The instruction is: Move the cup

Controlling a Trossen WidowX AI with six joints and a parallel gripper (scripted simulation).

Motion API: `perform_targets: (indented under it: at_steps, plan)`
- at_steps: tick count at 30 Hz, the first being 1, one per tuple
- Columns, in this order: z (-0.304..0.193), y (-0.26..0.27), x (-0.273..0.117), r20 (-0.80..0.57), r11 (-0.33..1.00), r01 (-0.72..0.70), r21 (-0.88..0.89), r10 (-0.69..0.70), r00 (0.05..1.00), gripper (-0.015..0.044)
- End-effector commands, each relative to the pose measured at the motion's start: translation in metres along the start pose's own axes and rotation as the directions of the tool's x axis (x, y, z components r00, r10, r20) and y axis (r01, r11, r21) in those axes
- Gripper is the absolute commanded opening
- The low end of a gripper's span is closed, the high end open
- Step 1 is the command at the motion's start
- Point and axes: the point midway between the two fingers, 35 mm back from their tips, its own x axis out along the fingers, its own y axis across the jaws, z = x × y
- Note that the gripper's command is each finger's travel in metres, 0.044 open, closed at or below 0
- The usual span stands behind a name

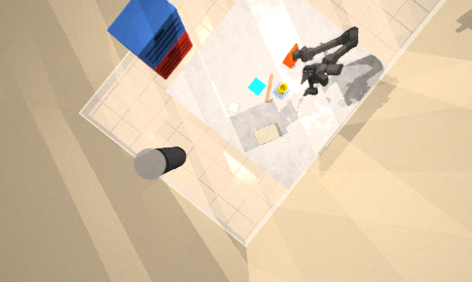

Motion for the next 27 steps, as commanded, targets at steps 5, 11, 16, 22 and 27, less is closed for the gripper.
perform_targets:
  at_steps: [5, 11, 16, 22, 27]
  plan:
    - [-0.089, 0.009, 0.015, -0.400, 0.982, -0.035, 0.186, 0.109, 0.910, 0.0269]
    - [-0.206, 0.025, -0.031, -0.841, 0.826, 0.296, 0.479, 0.336, 0.424, 0.0167]
    - [-0.235, 0.046, -0.095, -0.814, 0.554, 0.757, 0.347, 0.579, -0.051, 0.0167]
    - [-0.231, 0.054, -0.108, -0.742, 0.460, 0.859, 0.224, 0.652, -0.156, 0.0167]
    - [-0.231, 0.054, -0.108, -0.742, 0.460, 0.859, 0.224, 0.652, -0.156, 0.0167]
